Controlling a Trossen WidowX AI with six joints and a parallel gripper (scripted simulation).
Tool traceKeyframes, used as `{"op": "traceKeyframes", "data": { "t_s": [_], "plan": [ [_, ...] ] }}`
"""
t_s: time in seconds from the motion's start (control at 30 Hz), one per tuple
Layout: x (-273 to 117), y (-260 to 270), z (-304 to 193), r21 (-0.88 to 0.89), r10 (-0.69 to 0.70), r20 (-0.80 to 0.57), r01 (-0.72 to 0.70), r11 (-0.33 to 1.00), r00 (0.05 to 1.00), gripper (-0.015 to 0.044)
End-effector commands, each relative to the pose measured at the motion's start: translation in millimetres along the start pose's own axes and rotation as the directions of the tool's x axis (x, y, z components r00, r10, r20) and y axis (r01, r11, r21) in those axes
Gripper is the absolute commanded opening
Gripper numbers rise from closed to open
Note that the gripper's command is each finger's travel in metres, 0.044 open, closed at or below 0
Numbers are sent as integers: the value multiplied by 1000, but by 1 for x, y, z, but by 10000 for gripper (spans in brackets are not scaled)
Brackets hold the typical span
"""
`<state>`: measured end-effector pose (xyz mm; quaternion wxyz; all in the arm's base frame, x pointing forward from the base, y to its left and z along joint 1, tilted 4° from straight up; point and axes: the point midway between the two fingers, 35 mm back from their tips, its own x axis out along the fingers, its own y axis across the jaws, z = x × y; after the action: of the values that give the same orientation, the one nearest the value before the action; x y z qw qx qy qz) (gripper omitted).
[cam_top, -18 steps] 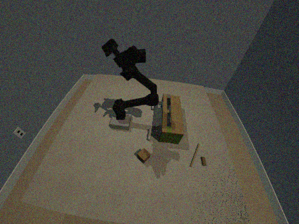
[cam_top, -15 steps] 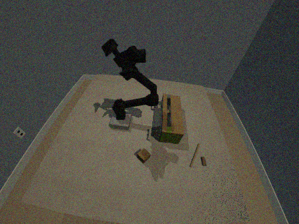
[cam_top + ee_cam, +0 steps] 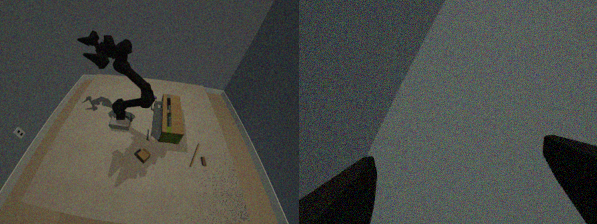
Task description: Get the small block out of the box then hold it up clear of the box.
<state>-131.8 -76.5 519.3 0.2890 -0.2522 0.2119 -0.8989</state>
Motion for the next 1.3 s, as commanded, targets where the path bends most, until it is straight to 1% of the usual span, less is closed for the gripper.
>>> {"op": "traceKeyframes", "data": {
  "t_s": [0.0, 0.13, 0.27, 0.43, 0.6, 0.73, 0.83, 0.9, 1.03, 1.13, 1.27],
  "plan": [
    [-6, -56, -28, -1, -226, -107, 227, 974, 968, 400],
    [-25, -103, -53, -36, -408, -207, 410, 911, 889, 400],
    [-59, -148, -78, -98, -578, -307, 579, 810, 756, 400],
    [-118, -193, -103, -204, -742, -415, 741, 640, 527, 400],
    [-193, -220, -120, -329, -833, -495, 834, 443, 247, 400],
    [-258, -226, -125, -430, -848, -531, 860, 276, 6, 400],
    [-299, -222, -120, -491, -836, -528, 857, 158, -148, 400],
    [-320, -218, -117, -520, -822, -524, 848, 100, -224, 400],
    [-350, -211, -115, -560, -784, -527, 828, 31, -327, 400],
    [-395, -194, -114, -620, -701, -534, 783, -55, -473, 400],
    [-454, -156, -108, -696, -536, -536, 701, -156, -652, 400]
  ]
}}
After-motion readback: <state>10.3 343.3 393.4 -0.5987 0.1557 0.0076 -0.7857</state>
